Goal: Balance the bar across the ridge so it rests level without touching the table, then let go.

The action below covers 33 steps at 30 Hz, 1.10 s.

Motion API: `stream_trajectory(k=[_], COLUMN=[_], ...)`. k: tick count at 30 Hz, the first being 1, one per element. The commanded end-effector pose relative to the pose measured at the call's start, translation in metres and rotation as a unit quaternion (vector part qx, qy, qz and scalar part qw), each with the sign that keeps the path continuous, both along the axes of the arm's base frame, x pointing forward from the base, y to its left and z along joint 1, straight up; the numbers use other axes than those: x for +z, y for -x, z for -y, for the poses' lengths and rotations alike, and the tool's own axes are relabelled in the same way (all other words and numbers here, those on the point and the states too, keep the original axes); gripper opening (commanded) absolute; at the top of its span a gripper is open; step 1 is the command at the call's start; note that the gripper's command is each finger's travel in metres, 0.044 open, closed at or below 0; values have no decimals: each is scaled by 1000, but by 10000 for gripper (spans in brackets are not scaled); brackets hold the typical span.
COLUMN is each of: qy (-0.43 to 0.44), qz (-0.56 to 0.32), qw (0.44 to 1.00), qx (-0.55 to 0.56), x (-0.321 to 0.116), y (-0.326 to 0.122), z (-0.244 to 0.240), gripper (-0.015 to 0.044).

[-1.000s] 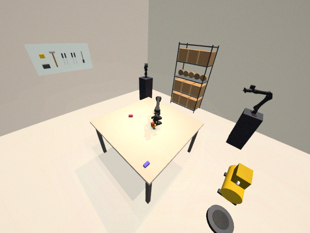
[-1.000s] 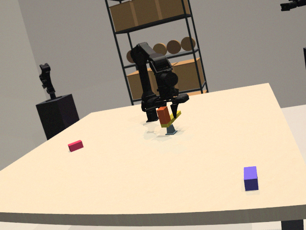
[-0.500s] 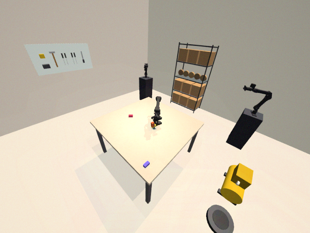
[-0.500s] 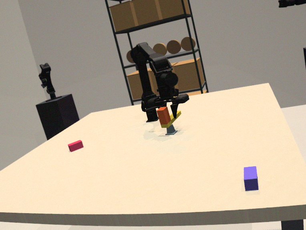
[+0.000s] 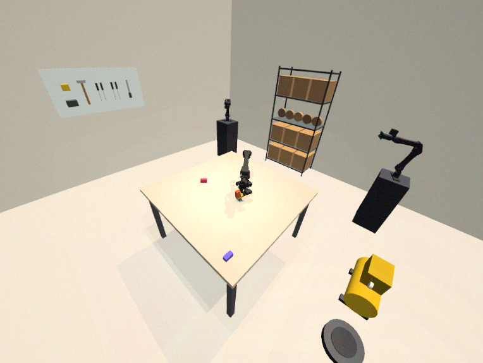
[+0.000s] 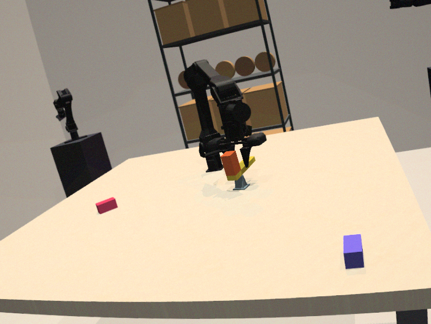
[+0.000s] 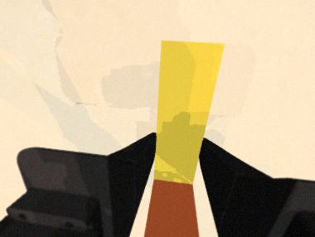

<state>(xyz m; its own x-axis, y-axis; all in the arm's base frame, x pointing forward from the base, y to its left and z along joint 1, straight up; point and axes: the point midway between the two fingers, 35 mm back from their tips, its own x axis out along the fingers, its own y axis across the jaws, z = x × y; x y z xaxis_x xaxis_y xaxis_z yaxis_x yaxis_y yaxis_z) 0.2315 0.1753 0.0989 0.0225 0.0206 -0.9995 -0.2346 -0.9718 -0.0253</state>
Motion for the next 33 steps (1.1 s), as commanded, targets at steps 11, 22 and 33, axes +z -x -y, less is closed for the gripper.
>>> stream_trajectory(k=[11,22,33], qy=[1,1,1], qz=[1,1,1], qw=[1000,1000,1000], qx=[2,2,2], x=[-2,-3,-4], y=[-1,-1,-1], z=[0,0,1], gripper=[0,0,0])
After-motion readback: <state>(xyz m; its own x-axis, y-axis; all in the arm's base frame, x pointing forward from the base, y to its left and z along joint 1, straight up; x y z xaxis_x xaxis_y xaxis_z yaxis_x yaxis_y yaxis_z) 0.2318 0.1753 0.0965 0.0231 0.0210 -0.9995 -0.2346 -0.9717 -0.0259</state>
